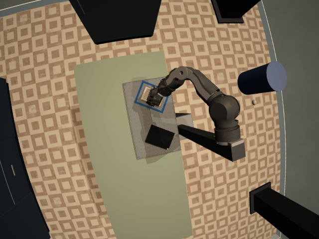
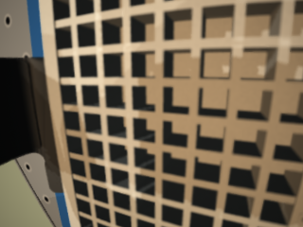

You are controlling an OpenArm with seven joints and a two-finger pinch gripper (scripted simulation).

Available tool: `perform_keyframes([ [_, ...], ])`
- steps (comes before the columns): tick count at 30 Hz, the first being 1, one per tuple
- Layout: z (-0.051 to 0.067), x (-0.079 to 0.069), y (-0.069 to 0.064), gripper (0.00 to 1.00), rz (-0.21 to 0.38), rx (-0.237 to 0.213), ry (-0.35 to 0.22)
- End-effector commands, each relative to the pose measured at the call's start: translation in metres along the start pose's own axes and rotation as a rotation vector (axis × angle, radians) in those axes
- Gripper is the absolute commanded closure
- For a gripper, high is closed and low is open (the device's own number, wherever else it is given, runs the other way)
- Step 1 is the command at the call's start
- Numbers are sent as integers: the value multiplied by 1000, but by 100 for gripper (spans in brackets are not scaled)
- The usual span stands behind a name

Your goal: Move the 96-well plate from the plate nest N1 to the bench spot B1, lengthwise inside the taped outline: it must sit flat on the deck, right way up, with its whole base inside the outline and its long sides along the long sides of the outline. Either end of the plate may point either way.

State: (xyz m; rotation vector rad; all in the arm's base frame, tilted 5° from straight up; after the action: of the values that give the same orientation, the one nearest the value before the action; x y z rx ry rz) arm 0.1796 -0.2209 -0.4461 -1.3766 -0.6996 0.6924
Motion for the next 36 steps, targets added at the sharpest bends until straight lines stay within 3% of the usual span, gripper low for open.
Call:
perform_keyframes([
  [1, 0, 2, 0, 100, -8, 4, -5],
  [36, 1, 2, 3, 100, -6, 2, -3],
])
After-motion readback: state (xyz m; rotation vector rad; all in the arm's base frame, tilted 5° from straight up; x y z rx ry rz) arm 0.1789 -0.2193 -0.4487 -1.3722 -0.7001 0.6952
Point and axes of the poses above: the point where the finger pads meet when closed, its own y axis out along the fingers, its own x axis across the jaws, z = x × y, the point moved 2 cm from there along -y, back along the fingers, and after that the axes turned 5 degrees about y, right-handed, at the moved point
